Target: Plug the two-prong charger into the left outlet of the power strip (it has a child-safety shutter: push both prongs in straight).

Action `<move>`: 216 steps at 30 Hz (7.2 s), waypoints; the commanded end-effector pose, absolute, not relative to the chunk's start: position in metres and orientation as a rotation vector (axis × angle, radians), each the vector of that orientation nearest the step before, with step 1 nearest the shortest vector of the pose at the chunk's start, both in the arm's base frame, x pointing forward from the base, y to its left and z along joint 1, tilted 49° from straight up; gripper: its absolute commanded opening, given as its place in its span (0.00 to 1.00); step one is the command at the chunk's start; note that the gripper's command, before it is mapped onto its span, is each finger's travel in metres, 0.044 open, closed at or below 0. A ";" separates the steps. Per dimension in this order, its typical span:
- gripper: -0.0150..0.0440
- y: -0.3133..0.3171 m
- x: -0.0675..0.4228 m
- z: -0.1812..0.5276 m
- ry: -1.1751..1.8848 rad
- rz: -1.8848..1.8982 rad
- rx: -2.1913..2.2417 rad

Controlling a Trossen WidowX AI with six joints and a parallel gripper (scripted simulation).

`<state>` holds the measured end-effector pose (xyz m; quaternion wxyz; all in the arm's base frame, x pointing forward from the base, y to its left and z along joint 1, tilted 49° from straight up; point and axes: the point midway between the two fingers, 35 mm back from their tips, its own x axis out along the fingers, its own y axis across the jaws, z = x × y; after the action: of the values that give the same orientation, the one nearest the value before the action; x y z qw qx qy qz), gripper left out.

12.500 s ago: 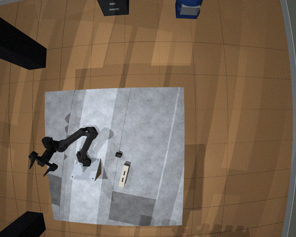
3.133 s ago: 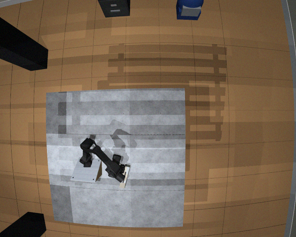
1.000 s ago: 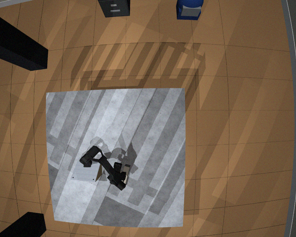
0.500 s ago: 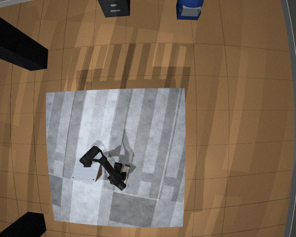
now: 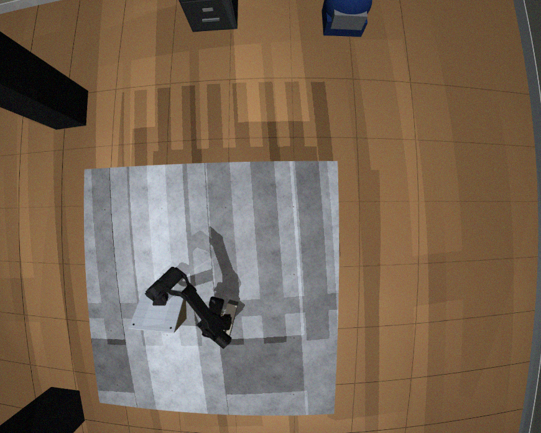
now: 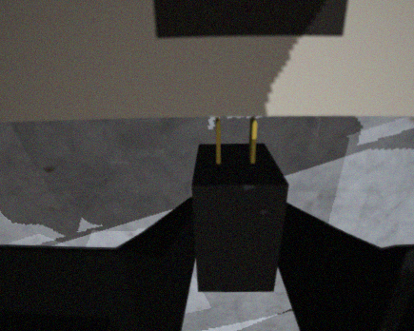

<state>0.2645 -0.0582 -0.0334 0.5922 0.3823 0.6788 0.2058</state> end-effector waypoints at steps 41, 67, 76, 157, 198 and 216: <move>0.25 -0.060 0.273 -0.034 1.577 0.476 0.896; 0.25 -0.062 0.280 -0.035 1.576 0.476 0.895; 0.25 -0.063 0.283 -0.035 1.576 0.476 0.895; 0.25 -0.064 0.292 -0.037 1.576 0.476 0.895; 0.25 -0.066 0.294 -0.036 1.576 0.476 0.895; 0.25 -0.065 0.293 -0.036 1.576 0.476 0.895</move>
<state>0.2878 -0.0634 -0.0368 0.5829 0.3863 0.6854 0.2031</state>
